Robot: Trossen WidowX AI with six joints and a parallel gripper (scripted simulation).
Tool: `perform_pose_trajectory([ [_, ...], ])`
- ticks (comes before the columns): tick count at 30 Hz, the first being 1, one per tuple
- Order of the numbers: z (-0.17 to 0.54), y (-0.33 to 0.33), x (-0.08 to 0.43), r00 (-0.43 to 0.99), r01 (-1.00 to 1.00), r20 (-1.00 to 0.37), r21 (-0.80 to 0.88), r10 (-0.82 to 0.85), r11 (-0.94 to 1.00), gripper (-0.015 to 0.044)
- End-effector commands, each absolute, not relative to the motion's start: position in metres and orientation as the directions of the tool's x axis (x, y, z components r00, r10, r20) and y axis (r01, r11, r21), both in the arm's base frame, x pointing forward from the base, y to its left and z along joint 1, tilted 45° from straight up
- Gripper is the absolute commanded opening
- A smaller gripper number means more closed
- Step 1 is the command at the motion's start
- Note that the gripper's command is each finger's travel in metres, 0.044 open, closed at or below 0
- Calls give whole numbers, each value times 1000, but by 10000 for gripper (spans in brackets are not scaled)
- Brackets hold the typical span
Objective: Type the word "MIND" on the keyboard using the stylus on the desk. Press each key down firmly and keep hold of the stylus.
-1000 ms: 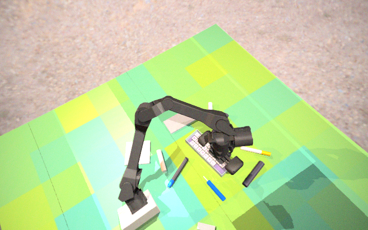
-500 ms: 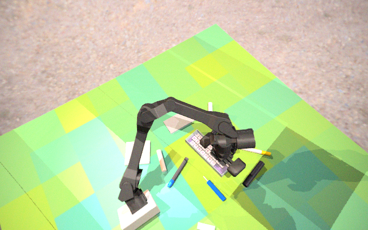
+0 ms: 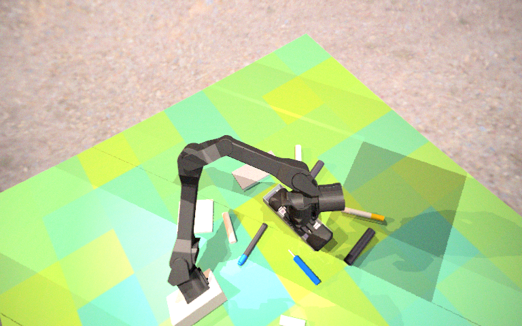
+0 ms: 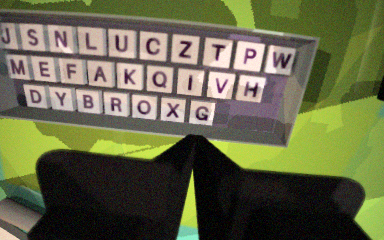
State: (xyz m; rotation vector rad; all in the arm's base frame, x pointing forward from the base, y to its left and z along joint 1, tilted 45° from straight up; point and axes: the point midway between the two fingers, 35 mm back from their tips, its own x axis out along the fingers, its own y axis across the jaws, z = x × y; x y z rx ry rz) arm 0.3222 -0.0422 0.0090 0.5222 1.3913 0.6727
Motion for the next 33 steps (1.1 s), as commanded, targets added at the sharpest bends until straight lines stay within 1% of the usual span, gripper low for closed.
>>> perform_pose_trajectory([
  [1, 11, -42, 320, 50, -126, -714, 689, 698, 714, 0],
  [4, 19, -34, 320, 50, -126, -715, 689, 698, 714, 0],
  [8, 61, 10, 313, 50, -125, -713, 691, 700, 712, 0],
  [10, 68, 18, 310, 49, -125, -711, 692, 701, 711, 0],
  [24, 70, 16, 310, 49, -125, -712, 692, 701, 711, 0],
  [29, 108, -23, 307, 49, -124, -713, 690, 699, 713, 0],
  [33, 110, -25, 307, 48, -124, -713, 691, 700, 712, 0],
])
